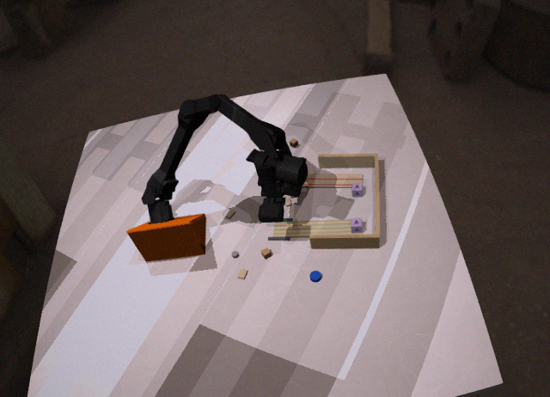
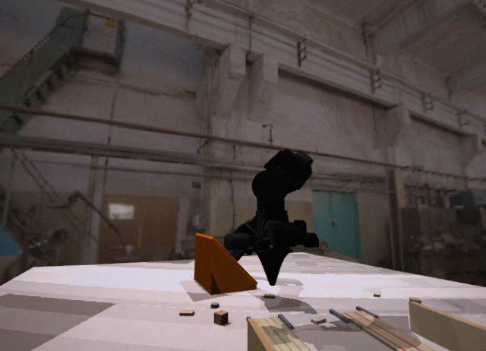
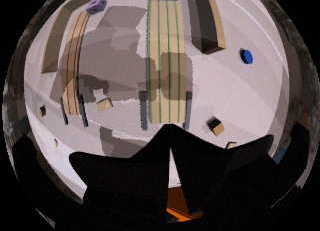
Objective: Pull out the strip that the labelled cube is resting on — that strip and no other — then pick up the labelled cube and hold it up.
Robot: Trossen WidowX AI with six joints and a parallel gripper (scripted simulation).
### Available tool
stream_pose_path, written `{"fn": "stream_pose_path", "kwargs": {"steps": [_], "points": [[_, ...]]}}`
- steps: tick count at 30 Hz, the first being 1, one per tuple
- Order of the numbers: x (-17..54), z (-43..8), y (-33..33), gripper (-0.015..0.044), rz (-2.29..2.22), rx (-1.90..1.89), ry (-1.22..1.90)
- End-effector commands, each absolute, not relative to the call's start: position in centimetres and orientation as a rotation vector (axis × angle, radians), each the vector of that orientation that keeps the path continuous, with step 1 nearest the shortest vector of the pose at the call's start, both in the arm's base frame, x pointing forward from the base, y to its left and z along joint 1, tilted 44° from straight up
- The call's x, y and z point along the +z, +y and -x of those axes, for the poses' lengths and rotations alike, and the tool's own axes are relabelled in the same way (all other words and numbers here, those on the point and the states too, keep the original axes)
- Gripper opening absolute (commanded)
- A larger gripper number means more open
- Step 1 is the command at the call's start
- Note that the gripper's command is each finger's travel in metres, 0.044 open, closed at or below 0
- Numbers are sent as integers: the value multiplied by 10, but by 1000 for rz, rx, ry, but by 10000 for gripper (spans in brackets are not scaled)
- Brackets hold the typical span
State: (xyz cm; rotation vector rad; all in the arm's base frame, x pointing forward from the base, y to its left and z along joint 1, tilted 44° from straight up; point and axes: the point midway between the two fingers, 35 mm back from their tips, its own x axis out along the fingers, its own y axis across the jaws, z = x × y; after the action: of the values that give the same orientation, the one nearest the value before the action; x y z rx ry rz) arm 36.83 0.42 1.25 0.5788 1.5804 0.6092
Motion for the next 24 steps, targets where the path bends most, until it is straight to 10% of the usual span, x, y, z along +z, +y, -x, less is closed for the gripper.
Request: {"fn": "stream_pose_path", "kwargs": {"steps": [1,24], "points": [[4,-367,9,0,-574,612,1594],[-25,-365,34,0,-574,613,1594]]}}
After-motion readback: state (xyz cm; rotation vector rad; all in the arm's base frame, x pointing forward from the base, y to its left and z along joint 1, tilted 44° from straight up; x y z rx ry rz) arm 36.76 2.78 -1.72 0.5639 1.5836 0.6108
